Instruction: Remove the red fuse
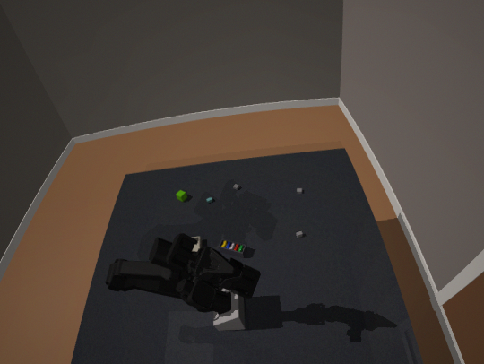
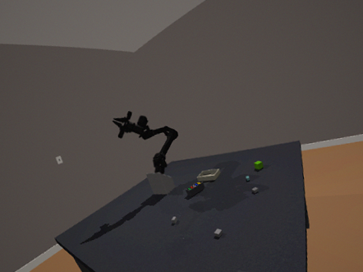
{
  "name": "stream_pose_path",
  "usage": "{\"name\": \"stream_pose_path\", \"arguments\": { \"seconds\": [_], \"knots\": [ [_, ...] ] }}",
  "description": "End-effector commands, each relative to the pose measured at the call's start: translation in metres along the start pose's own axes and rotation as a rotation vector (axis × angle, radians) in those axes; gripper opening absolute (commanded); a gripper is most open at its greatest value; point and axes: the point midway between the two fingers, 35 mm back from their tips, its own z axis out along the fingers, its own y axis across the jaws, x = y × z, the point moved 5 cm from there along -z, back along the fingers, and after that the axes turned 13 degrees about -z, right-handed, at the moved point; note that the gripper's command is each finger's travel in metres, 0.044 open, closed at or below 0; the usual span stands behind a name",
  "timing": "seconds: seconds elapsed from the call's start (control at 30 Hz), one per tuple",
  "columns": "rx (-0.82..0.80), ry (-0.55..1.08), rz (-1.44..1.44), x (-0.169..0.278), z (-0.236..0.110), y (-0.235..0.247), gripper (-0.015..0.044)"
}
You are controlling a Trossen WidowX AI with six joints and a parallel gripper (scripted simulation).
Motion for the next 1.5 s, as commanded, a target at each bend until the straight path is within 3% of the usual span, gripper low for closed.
{"name": "stream_pose_path", "arguments": {
  "seconds": [0.0, 0.37, 0.8, 1.1, 1.47],
  "knots": [
    [0.034, 0.121, -0.094, 0.028, 0.001, -0.005, 0.0065],
    [0.073, 0.656, -0.517, 0.143, -0.034, -0.030, 0.0065],
    [-0.081, 1.528, -1.040, 0.260, -0.163, -0.081, 0.0065],
    [-0.320, 2.175, -1.297, 0.278, -0.282, -0.116, 0.0065],
    [-0.642, 3.005, -1.348, 0.240, -0.420, -0.141, 0.0065]
  ]
}}
